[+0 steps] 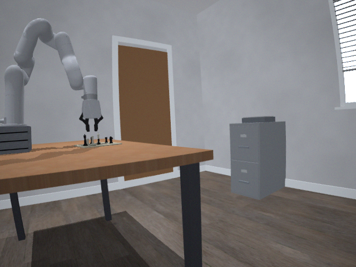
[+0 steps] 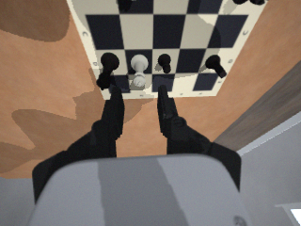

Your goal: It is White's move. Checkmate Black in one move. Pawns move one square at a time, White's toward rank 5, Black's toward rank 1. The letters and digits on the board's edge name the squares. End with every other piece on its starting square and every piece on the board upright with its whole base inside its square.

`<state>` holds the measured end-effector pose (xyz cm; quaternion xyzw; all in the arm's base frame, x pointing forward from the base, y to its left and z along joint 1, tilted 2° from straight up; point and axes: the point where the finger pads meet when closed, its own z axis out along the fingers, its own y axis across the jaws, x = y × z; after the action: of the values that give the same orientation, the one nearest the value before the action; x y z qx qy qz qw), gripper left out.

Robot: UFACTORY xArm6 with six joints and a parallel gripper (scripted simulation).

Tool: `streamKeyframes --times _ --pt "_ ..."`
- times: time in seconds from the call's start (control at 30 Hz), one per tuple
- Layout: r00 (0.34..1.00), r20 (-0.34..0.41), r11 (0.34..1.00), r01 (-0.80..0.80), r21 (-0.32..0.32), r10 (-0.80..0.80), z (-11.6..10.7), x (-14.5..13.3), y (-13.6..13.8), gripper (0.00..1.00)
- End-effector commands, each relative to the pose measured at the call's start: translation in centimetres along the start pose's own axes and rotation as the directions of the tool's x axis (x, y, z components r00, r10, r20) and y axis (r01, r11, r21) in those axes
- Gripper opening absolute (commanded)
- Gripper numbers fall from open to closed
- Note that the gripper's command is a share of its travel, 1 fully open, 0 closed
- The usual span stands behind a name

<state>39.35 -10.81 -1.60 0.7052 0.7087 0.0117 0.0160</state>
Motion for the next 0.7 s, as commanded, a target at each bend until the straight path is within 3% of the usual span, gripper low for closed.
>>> streamKeyframes --times 0.0,0.33,0.37,0.67 --pt "1.000 0.001 1.000 0.000 -0.002 0.000 -2.5 0.0 0.1 0.42" --pt "1.000 0.001 1.000 0.000 -0.002 0.000 -3.6 0.0 0.0 0.42" --pt "1.000 0.001 1.000 0.000 -0.002 0.000 -3.6 0.0 0.0 1.00" --pt "1.000 0.001 1.000 0.000 -0.002 0.000 -3.6 0.0 0.0 1.00"
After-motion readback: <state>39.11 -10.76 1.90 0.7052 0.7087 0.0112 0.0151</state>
